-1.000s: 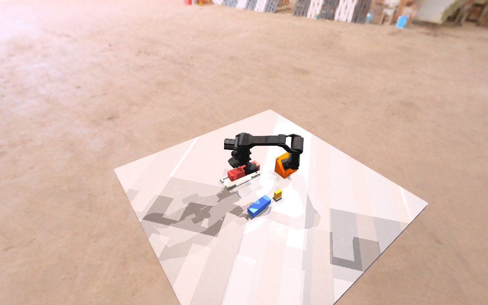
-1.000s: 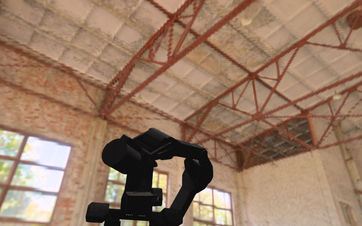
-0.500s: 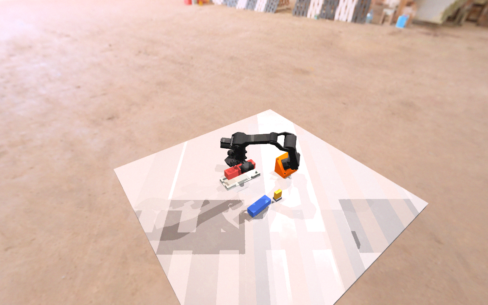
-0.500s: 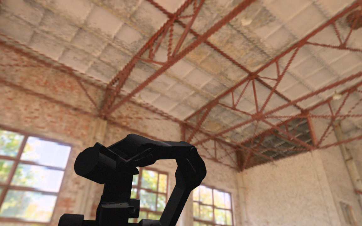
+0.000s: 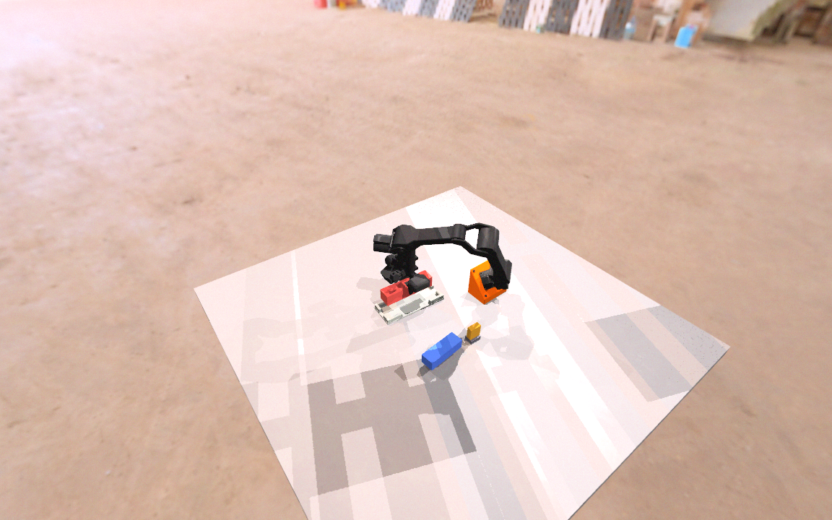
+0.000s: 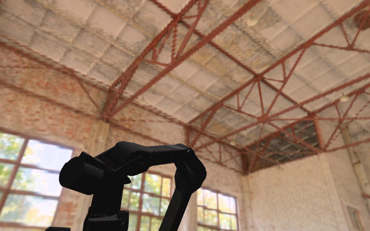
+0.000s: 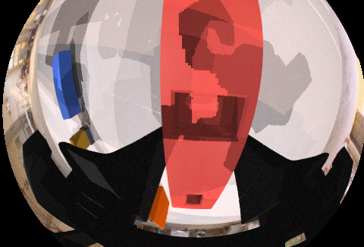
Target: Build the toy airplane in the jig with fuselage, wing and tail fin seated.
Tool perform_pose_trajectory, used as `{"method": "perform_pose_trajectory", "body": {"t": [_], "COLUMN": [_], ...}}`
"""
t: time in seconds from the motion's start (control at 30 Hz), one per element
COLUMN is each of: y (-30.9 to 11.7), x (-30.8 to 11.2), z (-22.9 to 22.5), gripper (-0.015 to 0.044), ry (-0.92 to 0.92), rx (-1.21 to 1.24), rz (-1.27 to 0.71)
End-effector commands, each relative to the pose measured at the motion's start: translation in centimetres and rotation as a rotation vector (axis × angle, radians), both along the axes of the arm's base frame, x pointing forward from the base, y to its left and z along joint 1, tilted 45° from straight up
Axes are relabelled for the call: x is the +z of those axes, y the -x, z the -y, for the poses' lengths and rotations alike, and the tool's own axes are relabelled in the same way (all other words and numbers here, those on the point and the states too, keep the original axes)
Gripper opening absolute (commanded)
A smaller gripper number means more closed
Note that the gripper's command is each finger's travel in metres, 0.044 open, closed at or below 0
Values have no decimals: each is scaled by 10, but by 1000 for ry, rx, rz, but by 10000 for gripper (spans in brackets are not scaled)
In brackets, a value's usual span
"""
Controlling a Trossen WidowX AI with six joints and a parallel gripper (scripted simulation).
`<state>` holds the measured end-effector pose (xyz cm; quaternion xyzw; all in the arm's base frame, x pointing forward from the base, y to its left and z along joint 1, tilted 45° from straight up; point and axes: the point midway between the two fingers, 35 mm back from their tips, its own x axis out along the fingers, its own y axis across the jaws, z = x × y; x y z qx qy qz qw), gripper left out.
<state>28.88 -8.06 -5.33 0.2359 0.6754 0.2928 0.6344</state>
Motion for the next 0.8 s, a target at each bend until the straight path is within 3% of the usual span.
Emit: {"method": "perform_pose_trajectory", "body": {"t": [0.0,0.77], "y": [0,2], "x": [-1,-15], "z": [1,-12], "gripper": [195,195], "ry": [3,2], "rx": [5,5], "rz": [2,2]}}
